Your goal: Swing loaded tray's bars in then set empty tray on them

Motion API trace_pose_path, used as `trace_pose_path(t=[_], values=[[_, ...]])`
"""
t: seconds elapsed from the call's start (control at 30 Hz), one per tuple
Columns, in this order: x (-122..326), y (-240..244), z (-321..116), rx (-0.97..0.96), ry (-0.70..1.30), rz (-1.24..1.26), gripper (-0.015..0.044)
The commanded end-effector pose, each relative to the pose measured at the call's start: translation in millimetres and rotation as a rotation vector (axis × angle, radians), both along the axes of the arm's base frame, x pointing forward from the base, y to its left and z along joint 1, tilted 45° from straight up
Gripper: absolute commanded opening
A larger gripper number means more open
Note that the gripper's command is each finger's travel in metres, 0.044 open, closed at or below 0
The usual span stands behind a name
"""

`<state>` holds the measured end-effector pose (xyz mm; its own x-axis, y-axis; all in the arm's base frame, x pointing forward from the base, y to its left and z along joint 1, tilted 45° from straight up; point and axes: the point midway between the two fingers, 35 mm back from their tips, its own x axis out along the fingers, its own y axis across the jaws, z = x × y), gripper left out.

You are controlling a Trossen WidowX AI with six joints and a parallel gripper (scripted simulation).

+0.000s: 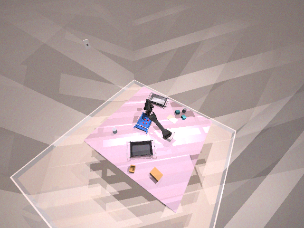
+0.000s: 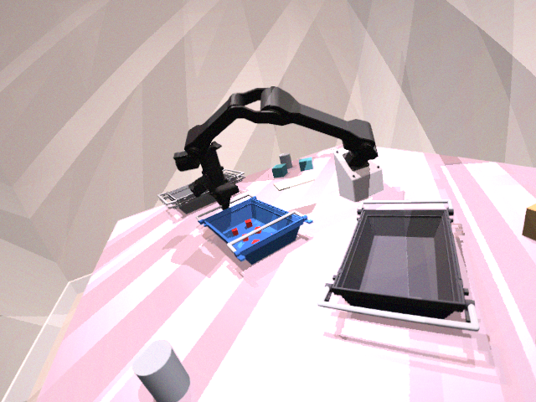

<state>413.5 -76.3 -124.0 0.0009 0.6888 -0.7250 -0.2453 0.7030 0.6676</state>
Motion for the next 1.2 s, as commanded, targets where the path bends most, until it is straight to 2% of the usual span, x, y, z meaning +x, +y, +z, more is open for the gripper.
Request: trace_pose_path(t=[0.0, 0.37, 0.83, 1.17], values=[[-1.6, -3.1, 12.5, 0.004, 0.001, -0.004, 0.0081], [-8.1, 2.0, 43.9, 0.005, 0.003, -0.004, 0.0081], [-17.8, 44.2, 56.5, 0.008, 0.004, -0.004, 0.0081], [-17.1, 11.0, 81.9, 0.006, 0.004, -0.004, 0.0081]])
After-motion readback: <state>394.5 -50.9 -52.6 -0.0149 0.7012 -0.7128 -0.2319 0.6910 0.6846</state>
